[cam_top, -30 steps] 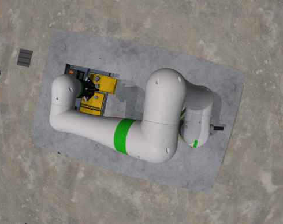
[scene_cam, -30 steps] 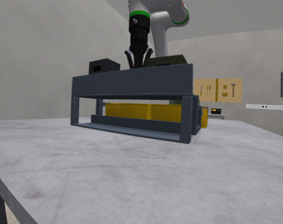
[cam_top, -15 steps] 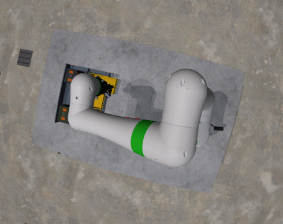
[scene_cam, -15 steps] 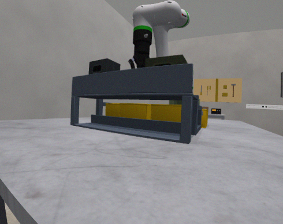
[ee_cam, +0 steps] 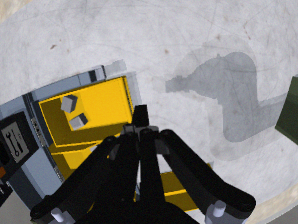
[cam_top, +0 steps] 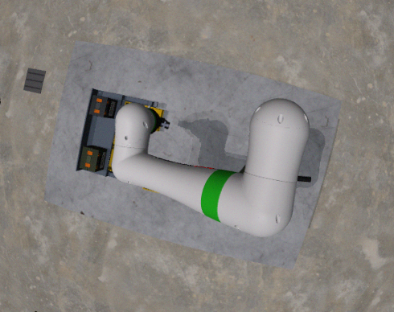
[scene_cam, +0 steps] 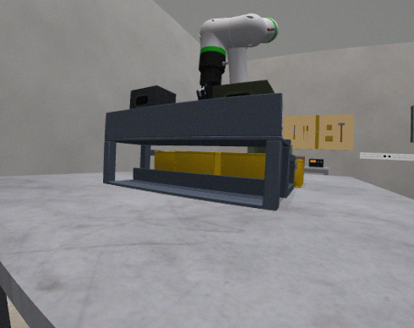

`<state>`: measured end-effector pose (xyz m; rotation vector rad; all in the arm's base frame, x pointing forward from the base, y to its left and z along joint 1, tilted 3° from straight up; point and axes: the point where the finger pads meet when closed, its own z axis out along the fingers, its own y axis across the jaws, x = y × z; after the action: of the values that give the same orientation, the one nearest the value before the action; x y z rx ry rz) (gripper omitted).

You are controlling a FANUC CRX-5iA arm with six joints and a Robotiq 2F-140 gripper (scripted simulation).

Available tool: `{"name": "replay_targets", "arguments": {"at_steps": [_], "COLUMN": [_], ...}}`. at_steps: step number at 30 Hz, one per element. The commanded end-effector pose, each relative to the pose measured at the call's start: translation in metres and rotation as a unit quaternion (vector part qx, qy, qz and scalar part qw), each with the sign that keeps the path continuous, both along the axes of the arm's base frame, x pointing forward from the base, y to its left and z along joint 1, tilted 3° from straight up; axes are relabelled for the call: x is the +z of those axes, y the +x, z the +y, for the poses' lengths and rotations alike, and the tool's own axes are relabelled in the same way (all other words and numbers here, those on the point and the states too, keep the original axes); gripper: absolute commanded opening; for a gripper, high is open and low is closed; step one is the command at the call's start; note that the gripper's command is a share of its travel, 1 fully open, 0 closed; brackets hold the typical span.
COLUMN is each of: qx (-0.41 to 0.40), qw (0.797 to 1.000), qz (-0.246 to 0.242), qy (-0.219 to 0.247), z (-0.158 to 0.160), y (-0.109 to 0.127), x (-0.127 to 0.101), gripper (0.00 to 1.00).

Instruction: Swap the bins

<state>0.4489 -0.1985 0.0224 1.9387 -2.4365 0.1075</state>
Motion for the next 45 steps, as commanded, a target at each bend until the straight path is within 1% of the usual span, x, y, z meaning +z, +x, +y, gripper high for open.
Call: {"name": "replay_targets", "arguments": {"at_steps": [1,32,39,45], "qx": [0.036,0.036,0.036,0.036], "qw": [0.999,0.999,0.999,0.999], "qz": [-0.005,-0.005,-0.005,-0.005], "qy": [0.021,0.021,0.021,0.021], "z": [0.0,0.0,-0.001,-0.001], "y": [-0.001,-0.001,-0.001,0.0], "x": [0.0,-0.001,-0.004,-0.014], "gripper": [0.1,0.1,0.1,0.1]}}
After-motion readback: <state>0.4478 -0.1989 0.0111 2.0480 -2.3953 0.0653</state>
